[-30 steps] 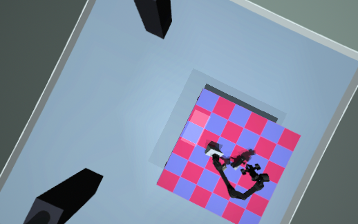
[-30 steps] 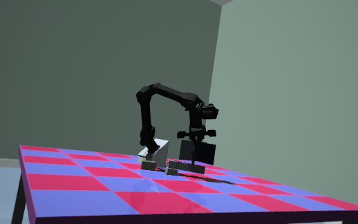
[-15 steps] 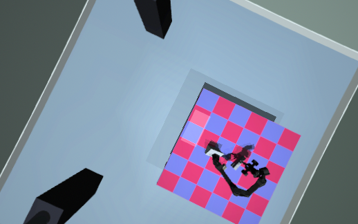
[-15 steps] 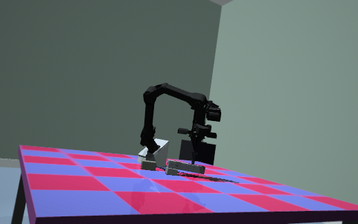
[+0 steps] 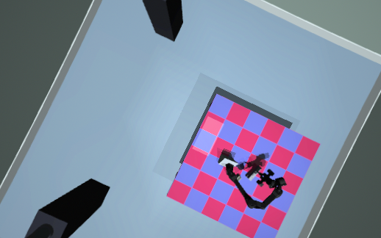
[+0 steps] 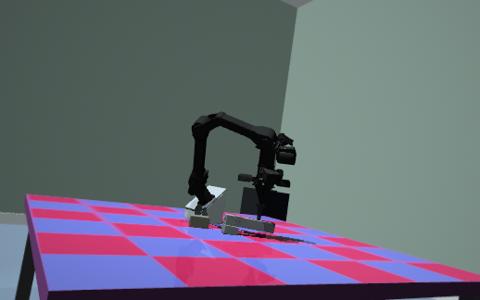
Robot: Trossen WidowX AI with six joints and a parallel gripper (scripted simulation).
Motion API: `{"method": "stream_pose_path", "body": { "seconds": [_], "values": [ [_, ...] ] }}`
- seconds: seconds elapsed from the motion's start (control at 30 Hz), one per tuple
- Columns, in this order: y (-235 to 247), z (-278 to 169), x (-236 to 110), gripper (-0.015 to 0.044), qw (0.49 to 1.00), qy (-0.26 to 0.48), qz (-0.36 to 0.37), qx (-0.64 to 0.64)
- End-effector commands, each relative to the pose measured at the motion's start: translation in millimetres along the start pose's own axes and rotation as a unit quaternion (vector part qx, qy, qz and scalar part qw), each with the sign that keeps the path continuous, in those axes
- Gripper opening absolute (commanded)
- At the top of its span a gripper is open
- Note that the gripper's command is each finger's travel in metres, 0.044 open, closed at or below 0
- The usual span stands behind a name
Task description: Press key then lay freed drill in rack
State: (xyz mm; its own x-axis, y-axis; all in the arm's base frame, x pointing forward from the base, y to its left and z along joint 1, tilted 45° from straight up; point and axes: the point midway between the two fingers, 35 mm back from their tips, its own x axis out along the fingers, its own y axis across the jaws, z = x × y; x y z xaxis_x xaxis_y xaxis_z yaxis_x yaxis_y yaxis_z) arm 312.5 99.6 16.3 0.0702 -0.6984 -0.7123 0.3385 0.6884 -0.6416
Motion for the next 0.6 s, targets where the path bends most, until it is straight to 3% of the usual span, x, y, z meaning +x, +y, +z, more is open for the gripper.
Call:
{"method": "stream_pose_path", "body": {
  "seconds": [0.0, 0.57],
  "values": [
    [-0.5, 0.2, 4.9, 0.0000, 1.000, 0.000, -0.002, 0.000],
    [-1.4, 0.6, 10.9, 0.0000, 1.000, 0.000, -0.002, 0.000]
  ]
}}
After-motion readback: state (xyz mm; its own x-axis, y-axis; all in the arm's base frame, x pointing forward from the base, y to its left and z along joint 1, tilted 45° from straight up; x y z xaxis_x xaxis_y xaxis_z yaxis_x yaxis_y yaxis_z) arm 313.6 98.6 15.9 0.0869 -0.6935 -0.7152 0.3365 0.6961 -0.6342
